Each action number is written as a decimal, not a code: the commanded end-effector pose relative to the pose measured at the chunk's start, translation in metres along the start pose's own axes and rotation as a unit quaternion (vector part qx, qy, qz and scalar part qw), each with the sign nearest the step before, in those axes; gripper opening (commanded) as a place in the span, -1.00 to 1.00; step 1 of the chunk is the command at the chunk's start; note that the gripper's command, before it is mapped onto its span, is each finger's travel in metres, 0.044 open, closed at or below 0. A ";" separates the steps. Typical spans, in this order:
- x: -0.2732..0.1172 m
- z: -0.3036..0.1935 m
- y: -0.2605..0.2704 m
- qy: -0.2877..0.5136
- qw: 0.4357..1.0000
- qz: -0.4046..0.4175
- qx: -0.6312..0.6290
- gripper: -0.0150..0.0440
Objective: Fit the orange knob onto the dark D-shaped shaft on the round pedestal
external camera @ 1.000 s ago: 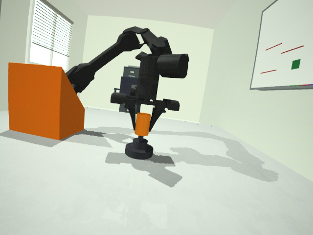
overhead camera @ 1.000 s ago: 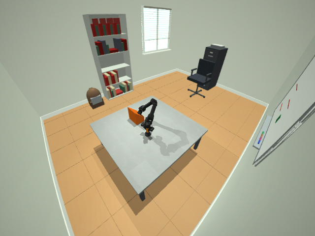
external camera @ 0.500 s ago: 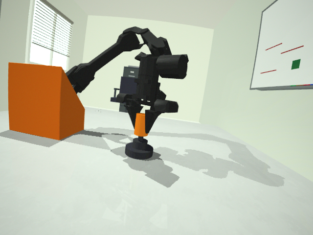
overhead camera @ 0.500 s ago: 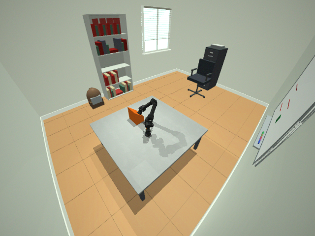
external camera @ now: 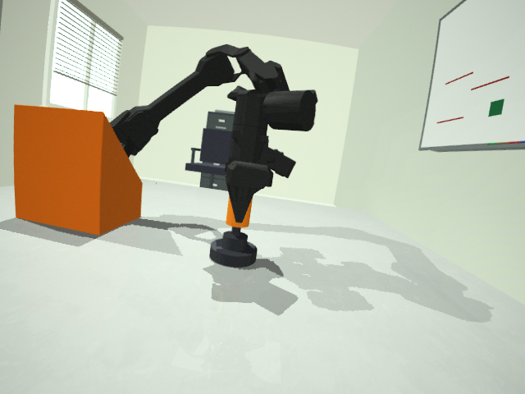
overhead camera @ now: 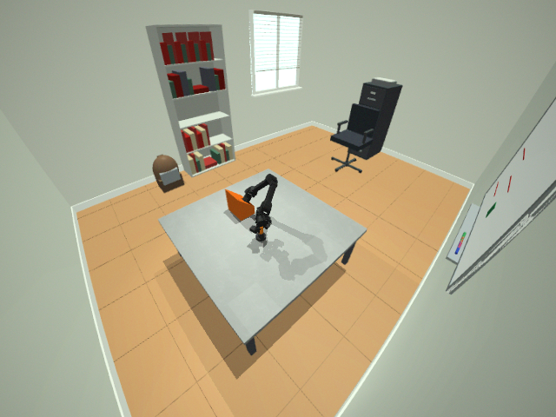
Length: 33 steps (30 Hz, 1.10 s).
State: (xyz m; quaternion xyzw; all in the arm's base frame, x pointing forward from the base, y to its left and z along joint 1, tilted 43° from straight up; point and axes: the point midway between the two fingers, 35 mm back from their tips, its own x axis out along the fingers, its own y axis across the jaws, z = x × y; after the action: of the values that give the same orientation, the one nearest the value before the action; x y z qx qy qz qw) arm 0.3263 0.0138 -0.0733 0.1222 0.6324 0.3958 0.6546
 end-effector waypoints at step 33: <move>0.003 0.000 -0.001 -0.001 0.983 -0.001 0.183 -0.49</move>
State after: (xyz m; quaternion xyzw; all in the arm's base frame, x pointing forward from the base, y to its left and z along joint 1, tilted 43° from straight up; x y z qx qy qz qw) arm 0.3252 0.0150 -0.0757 0.2389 0.6933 0.2735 0.6224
